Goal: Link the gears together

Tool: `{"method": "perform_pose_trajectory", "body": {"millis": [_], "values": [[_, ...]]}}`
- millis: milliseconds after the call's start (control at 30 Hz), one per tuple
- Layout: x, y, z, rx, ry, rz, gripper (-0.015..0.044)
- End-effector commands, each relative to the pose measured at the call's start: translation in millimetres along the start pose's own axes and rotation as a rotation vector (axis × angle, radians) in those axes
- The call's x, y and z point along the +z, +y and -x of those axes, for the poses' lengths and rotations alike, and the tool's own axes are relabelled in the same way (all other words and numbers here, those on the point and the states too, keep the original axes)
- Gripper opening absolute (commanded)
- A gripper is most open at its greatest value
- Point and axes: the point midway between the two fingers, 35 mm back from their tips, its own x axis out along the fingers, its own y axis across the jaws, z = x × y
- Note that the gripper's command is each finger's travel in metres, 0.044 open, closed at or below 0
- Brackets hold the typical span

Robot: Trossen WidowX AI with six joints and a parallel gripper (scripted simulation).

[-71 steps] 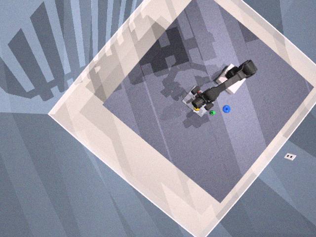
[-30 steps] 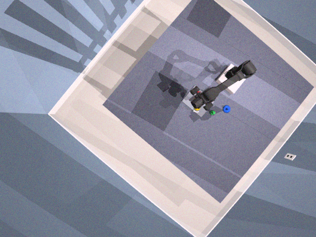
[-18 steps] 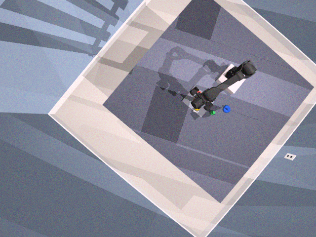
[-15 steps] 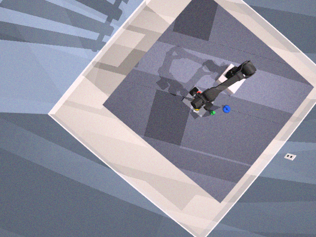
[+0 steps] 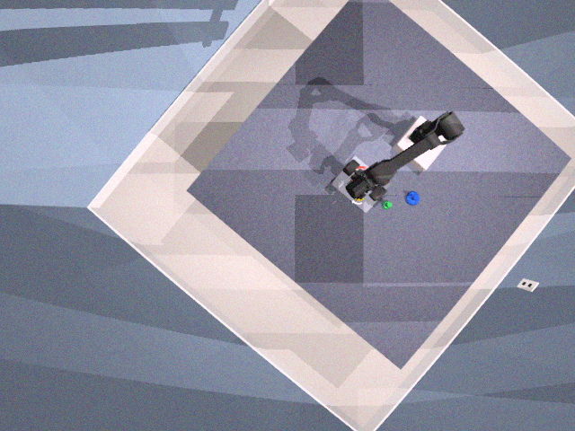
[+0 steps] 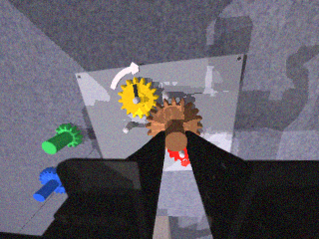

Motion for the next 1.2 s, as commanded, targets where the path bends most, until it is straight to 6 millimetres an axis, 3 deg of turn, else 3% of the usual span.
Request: {"method": "perform_pose_trajectory", "body": {"millis": [0,300,567,967,1167], "values": [[-3.2,0.1,-10.6,-0.002,0.014,-0.055,0.0],[-4.4,-0.3,-24.4,-0.003,0.014,-0.211,0.0],[-3.6,-0.7,-14.7,-0.003,0.014,-0.215,0.0],[-4.1,0.7,-6.1,-0.001,0.014,-0.025,0.0],[-4.3,-0.6,-11.4,-0.001,0.014,0.059,0.0]]}}
